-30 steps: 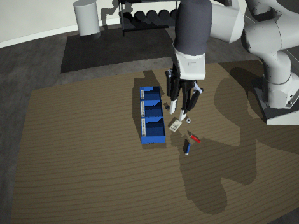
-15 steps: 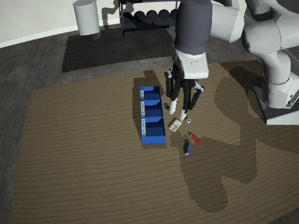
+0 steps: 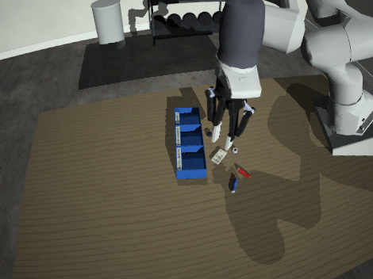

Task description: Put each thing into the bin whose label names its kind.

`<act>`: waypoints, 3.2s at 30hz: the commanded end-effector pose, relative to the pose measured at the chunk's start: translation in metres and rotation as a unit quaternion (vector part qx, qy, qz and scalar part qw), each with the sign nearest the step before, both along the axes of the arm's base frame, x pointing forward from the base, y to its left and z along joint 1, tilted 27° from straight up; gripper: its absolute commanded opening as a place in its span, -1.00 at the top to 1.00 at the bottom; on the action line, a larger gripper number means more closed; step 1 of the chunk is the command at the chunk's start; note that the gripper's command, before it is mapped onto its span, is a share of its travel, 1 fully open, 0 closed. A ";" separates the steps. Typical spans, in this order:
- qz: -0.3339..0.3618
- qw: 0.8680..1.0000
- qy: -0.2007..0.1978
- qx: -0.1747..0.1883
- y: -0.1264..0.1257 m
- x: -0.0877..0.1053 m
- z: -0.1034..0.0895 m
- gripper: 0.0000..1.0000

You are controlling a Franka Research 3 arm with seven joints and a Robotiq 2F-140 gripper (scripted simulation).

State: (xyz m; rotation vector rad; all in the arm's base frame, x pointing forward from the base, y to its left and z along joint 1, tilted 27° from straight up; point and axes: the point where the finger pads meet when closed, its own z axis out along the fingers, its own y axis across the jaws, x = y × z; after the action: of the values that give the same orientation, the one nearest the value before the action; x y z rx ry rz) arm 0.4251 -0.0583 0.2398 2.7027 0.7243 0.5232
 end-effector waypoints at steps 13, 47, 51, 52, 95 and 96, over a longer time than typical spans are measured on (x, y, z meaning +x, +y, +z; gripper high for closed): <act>0.004 1.000 0.002 -0.003 -0.001 -0.001 -0.001 0.51; 0.004 1.000 0.002 -0.003 -0.012 0.032 -0.059 0.51; 0.004 1.000 0.002 -0.003 -0.012 0.031 -0.059 0.51; 0.004 1.000 0.002 -0.003 -0.012 0.031 -0.059 0.51; 0.004 1.000 0.002 -0.003 -0.012 0.031 -0.060 0.75; 0.004 1.000 0.002 -0.003 -0.012 0.031 -0.060 0.75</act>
State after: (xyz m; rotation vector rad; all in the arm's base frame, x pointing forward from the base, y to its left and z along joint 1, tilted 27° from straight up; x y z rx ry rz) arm 0.4553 -0.0712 0.1805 2.6948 0.7398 0.5101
